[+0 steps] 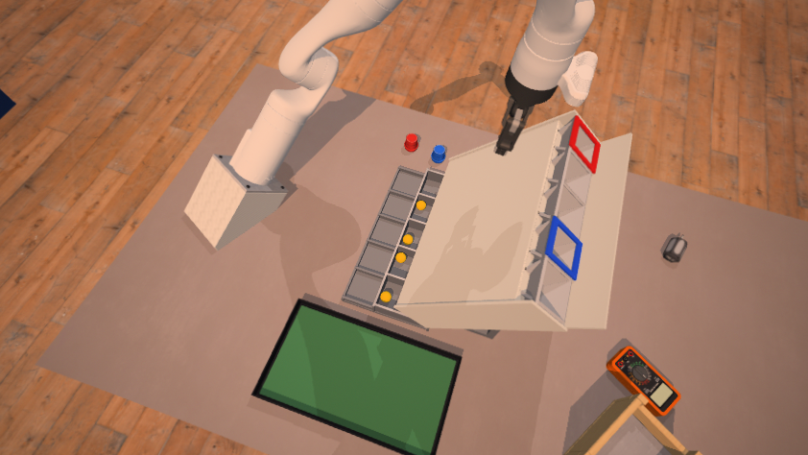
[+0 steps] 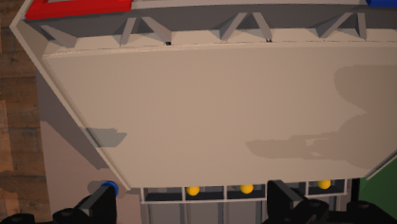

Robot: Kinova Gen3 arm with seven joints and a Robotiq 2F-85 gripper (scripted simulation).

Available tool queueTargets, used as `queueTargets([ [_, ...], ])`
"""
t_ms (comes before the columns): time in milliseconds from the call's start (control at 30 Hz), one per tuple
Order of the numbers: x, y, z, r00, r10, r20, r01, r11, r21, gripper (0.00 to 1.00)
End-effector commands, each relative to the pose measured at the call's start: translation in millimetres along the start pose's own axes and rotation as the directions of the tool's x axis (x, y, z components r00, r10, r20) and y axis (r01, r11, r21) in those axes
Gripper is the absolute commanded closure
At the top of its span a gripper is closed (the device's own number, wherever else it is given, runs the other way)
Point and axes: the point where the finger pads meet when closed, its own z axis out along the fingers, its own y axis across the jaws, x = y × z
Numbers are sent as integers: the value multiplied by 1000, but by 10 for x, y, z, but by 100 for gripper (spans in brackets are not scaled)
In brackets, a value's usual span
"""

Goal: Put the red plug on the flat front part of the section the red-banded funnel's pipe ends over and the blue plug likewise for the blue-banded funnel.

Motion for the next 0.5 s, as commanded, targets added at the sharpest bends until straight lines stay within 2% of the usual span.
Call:
queueTargets([
  [0,-236,28,-17,998,-8,-56,5,999,-47,0],
  [400,-236,28,-17,998,-8,-56,5,999,-47,0],
  [433,-741,357,345,999,-7,-54,5,999,-45,0],
  [467,-743,357,346,999,-7,-54,5,999,-45,0],
])
